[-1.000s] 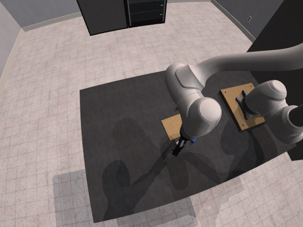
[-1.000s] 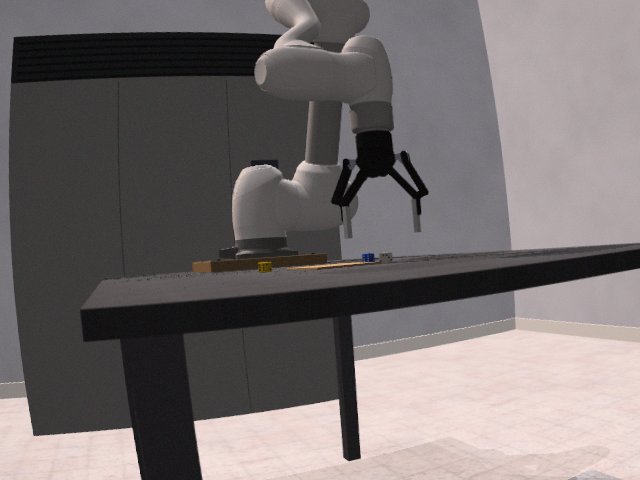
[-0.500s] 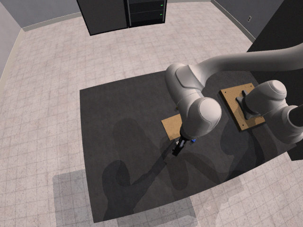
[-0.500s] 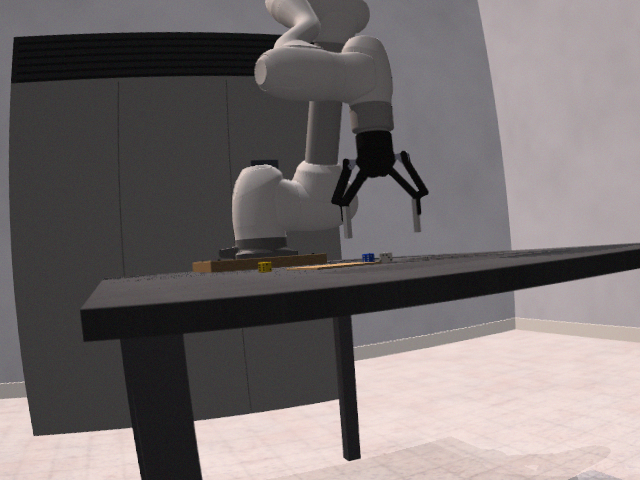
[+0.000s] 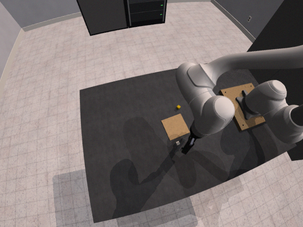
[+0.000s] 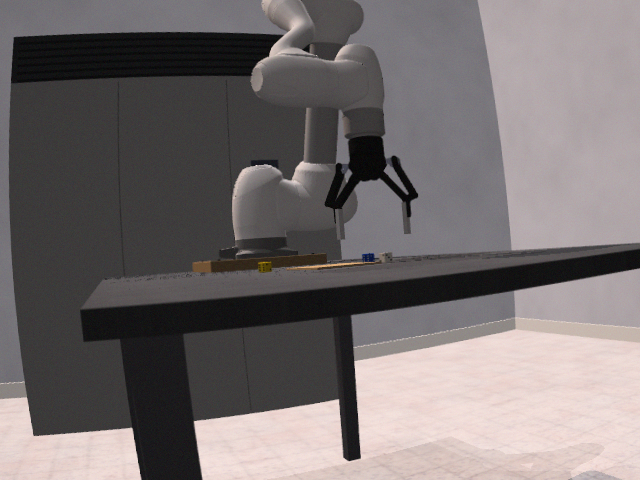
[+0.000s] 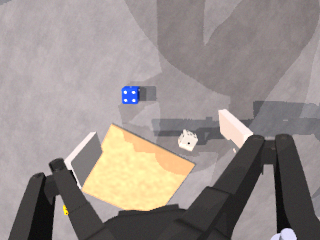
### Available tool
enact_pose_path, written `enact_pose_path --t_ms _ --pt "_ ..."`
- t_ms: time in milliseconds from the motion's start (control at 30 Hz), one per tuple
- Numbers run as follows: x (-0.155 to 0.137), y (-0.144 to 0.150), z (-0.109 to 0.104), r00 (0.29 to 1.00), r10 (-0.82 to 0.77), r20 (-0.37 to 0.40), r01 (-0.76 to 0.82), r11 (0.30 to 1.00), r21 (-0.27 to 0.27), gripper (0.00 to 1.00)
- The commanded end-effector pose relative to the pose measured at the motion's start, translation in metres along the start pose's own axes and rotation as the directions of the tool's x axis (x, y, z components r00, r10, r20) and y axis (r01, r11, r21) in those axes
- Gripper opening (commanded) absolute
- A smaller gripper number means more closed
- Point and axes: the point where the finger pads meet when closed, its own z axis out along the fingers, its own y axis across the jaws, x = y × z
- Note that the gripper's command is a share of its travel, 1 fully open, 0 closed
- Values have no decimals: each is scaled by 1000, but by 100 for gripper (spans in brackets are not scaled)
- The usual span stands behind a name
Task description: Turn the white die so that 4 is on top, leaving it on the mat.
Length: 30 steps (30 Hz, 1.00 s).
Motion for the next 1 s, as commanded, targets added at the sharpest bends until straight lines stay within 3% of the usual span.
enact_pose_path --t_ms 0,267,967 --pt "8 -6 -1 1000 0 1 0 1000 -1 100" --pt "39 -32 -1 1000 0 1 0 1000 -1 100" --pt "41 -33 -1 1000 0 1 0 1000 -1 100"
